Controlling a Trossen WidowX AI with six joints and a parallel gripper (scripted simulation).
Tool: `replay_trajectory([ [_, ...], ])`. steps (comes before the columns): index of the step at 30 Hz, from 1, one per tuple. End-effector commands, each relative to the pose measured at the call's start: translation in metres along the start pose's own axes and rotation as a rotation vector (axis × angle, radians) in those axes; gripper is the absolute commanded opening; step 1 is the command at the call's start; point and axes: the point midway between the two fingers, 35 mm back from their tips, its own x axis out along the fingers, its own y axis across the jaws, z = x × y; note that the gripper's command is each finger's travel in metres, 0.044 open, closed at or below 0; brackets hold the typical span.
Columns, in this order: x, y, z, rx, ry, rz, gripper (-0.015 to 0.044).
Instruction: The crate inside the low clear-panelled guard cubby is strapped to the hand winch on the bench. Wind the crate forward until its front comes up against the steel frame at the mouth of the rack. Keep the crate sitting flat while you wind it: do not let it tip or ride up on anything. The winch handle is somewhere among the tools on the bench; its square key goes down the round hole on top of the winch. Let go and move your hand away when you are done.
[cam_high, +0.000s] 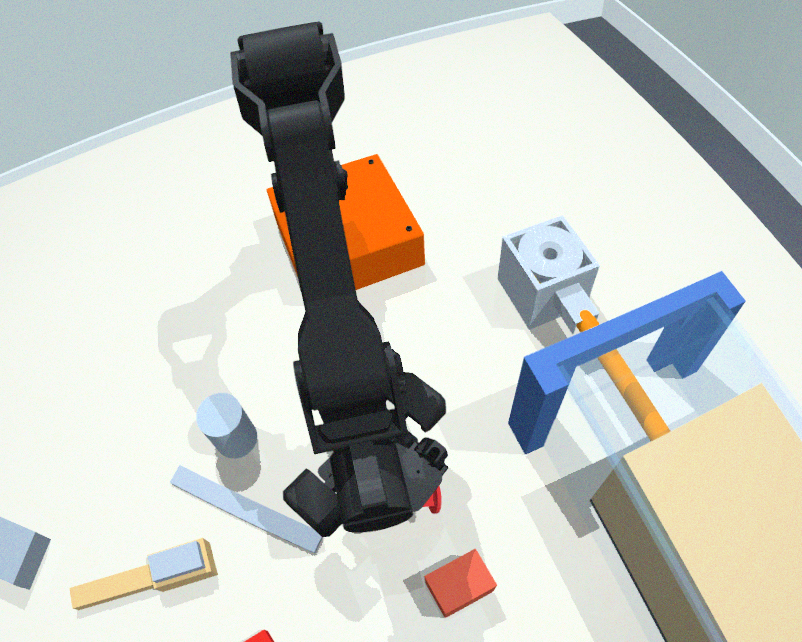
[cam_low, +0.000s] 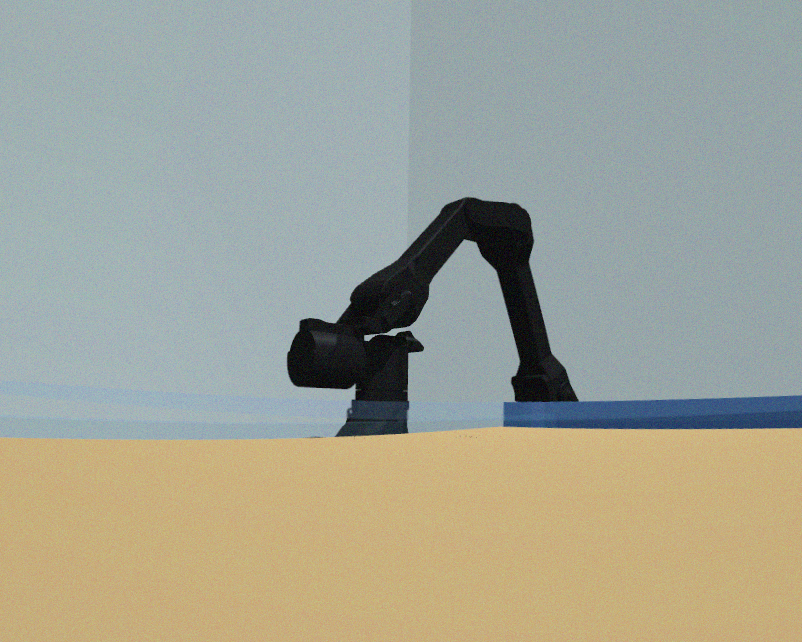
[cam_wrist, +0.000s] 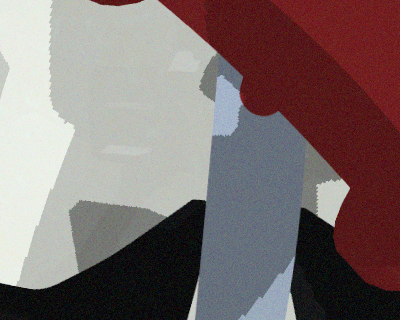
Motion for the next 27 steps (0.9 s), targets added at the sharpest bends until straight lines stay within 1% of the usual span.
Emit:
replay_trajectory([
  [1, -0.001, 0.000, 0.000, 0.000, -0.001, -0.002, 0.0000],
  [3, -0.003, -0.001, 0.001, 0.000, 0.000, -0.002, 0.0000],
  [4, -0.011, -0.002, 0.002, 0.000, 0.005, -0.002, 0.0000],
  [9, -0.094, -0.002, 0.004, 0.000, 0.053, -0.001, 0.0000],
  [11, -0.115, 0.000, 0.002, 0.000, 0.066, -0.001, 0.0000],
  [13, -0.121, 0.000, 0.001, 0.000, 0.069, 0.000, 0.0000],
  [20, -0.121, 0.002, 0.002, 0.008, 0.068, -0.001, 0.0000],
  [27, -0.123, 0.024, 0.012, 0.146, 0.054, -0.013, 0.0000],
])
